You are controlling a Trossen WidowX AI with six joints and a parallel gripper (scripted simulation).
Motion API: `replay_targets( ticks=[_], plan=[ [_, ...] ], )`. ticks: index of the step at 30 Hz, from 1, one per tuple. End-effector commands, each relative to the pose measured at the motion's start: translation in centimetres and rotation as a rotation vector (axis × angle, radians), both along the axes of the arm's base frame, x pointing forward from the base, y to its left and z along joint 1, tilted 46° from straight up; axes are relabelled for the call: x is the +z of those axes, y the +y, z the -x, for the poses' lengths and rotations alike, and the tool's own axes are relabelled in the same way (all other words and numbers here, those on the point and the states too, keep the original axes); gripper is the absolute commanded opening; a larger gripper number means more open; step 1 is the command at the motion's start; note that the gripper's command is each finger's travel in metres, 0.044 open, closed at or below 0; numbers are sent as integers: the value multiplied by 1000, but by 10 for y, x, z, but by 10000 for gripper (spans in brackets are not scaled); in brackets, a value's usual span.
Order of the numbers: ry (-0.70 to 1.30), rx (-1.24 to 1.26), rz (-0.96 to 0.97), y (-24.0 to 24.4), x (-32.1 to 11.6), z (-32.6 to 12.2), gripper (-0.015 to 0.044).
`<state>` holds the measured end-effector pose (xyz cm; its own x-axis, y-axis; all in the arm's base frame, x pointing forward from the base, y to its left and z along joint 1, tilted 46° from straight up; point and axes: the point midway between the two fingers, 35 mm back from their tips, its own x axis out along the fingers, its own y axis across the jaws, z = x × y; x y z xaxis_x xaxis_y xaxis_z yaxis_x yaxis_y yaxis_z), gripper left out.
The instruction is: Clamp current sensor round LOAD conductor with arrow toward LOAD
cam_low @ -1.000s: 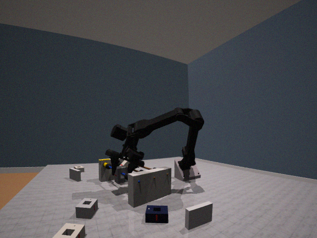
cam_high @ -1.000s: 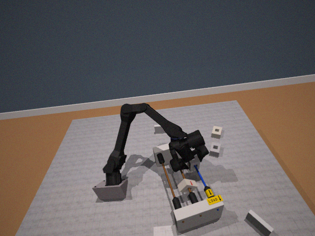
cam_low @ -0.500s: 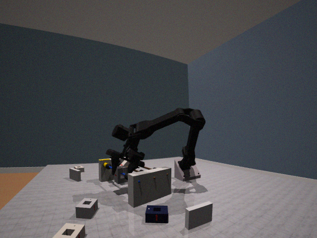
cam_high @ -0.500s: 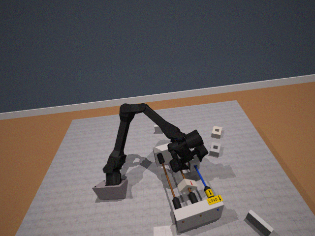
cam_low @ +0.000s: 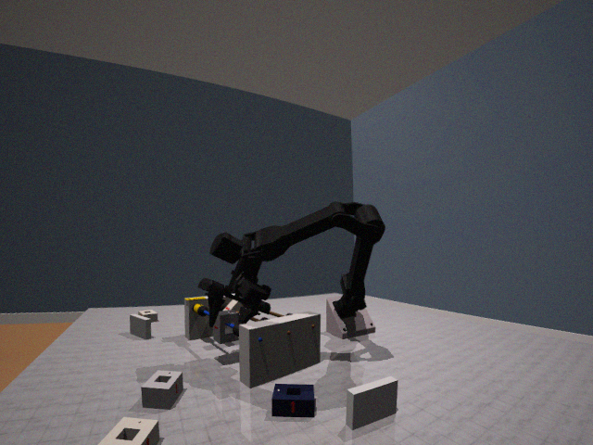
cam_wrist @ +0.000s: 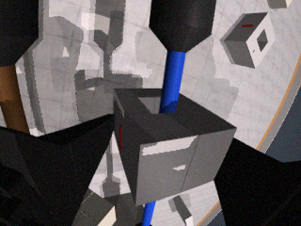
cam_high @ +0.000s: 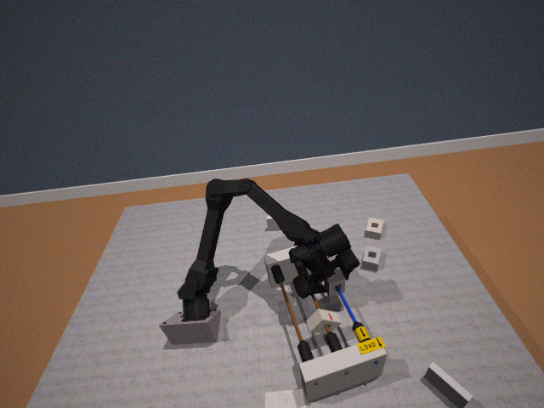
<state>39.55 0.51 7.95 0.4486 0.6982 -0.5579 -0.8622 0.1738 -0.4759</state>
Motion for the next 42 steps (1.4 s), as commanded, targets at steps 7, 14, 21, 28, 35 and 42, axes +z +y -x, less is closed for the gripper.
replay_targets(
  ticks=[7,14,21,28,35,42],
  plan=[
    [0,1,0,0,0,0,263],
    [0,1,0,0,0,0,263],
    [0,1,0,0,0,0,263],
    [0,1,0,0,0,0,263],
    [0,1,0,0,0,0,263],
    [0,0,0,0,0,0,229]
  ],
)
